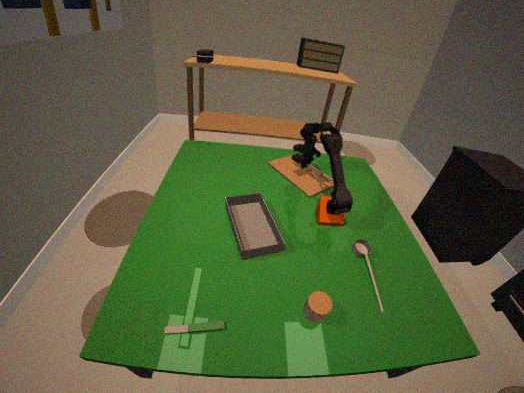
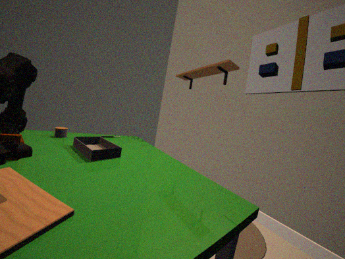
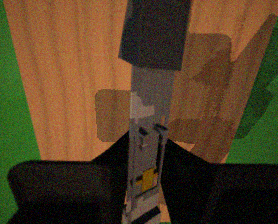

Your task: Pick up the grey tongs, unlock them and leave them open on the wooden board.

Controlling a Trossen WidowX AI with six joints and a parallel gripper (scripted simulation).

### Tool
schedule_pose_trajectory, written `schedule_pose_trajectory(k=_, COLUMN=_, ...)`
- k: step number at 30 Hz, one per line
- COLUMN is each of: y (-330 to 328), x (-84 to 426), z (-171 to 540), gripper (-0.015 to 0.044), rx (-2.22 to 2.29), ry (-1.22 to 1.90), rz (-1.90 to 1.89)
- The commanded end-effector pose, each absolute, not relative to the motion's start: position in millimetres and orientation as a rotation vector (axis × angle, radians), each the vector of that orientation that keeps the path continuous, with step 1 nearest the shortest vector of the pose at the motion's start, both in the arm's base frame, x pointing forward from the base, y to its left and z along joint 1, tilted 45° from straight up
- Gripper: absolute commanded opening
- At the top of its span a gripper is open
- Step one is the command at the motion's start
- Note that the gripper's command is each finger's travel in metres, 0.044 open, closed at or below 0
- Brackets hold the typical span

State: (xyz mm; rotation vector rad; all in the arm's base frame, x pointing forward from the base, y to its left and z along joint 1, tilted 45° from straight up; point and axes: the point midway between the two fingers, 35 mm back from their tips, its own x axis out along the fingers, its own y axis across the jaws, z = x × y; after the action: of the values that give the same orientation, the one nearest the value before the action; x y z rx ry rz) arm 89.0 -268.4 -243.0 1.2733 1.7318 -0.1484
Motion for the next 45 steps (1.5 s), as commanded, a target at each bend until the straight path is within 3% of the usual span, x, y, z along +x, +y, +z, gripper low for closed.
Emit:
schedule_pose_trajectory(k=1, y=-268, x=89, z=-243, gripper=-0.0124, rx=1.273, ry=1.732, rz=-0.148)
schedule_pose_trajectory(k=22, y=-268, x=89, z=-243, gripper=0.0427, rx=1.273, ry=1.732, rz=-0.148)
schedule_pose_trajectory(k=28, y=-271, x=102, z=-231, gripper=0.0440, rx=1.273, ry=1.730, rz=-0.150)
schedule_pose_trajectory(k=38, y=-257, x=209, z=-124, gripper=0.0440, rx=1.282, ry=1.726, rz=-0.141)
schedule_pose_trajectory(k=45, y=-256, x=211, z=-121, gripper=0.0440, rx=1.282, ry=1.726, rz=-0.140)
